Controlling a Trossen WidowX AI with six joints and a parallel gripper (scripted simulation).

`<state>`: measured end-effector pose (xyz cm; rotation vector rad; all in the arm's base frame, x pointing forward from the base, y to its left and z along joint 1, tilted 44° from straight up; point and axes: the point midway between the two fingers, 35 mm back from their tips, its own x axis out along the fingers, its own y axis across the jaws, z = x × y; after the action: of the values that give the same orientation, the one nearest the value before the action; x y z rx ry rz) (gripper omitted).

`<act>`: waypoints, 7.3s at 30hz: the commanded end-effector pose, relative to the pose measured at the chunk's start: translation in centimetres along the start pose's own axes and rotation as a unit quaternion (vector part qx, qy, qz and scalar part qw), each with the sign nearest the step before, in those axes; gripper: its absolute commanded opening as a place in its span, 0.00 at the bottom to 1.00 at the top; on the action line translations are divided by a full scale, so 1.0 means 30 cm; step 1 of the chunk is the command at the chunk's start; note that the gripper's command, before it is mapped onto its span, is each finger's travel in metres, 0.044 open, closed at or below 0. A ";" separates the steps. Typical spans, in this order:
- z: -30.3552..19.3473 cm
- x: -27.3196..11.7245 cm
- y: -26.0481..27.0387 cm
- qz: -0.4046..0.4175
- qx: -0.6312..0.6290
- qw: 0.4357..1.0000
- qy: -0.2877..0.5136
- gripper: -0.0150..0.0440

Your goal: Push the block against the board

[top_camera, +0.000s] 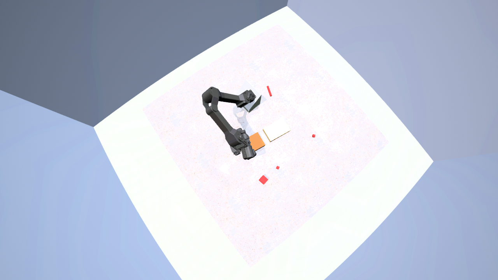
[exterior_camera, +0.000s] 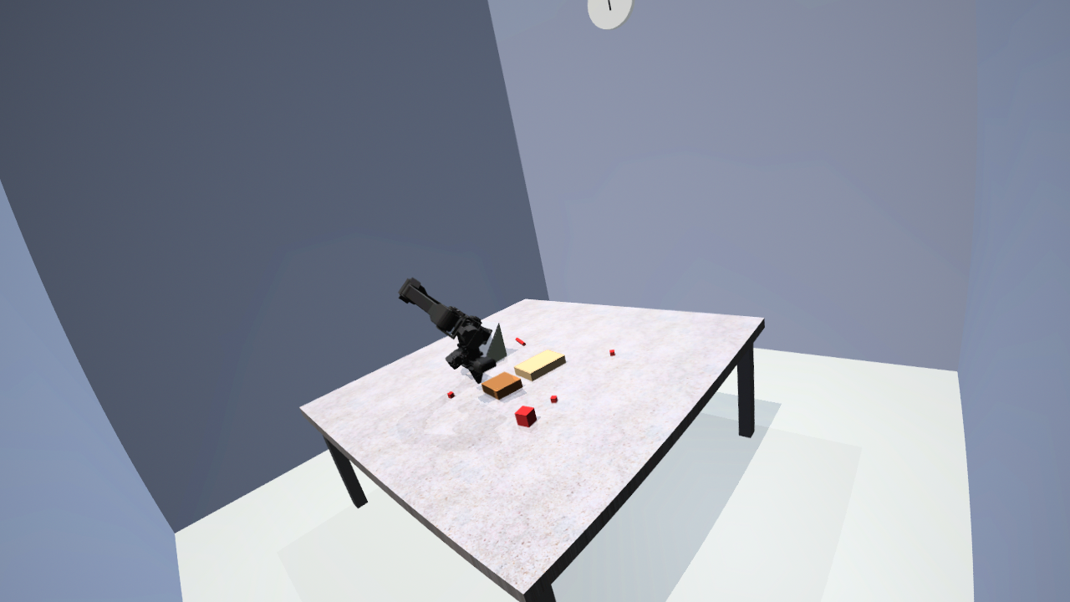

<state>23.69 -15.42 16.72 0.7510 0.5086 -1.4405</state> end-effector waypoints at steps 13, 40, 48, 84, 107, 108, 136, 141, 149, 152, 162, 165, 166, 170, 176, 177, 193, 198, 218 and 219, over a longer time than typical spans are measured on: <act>0.002 0.178 0.008 0.004 0.009 1.000 -0.001 0.25; -0.120 0.181 0.015 0.003 0.009 1.000 0.002 0.25; -0.157 0.180 0.014 0.003 0.009 1.000 0.002 0.25; -0.001 0.178 0.032 0.004 0.009 1.000 0.000 0.25; -0.097 0.003 0.010 0.004 0.009 1.000 0.000 0.25; -0.098 0.026 0.013 0.004 0.010 1.000 0.001 0.25; -0.177 0.182 0.022 0.003 0.016 1.000 0.004 0.25; -0.199 0.182 0.024 0.003 0.016 1.000 0.004 0.25; -0.218 0.183 0.026 0.002 0.016 1.000 0.005 0.25; -0.205 0.183 0.028 0.002 0.016 1.000 0.005 0.25; -0.152 0.182 0.035 0.003 0.017 1.000 0.004 0.25; -0.137 0.182 0.036 0.003 0.017 1.000 0.004 0.25; -0.132 0.182 0.037 0.003 0.017 1.000 0.004 0.25; -0.111 0.181 0.038 0.003 0.017 1.000 0.003 0.25; -0.079 0.180 0.039 0.003 0.016 1.000 0.002 0.25; -0.074 0.180 0.039 0.003 0.016 1.000 0.002 0.25; -0.055 -0.004 0.027 0.004 0.016 1.000 0.002 0.25; -0.068 0.002 0.044 0.009 -0.010 1.000 0.004 0.25; -0.238 -0.002 0.188 0.010 -0.343 0.939 0.008 0.25; -0.250 -0.003 0.195 0.011 -0.358 0.933 0.009 0.25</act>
<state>29.63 -10.66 12.82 0.2480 0.9232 -1.1474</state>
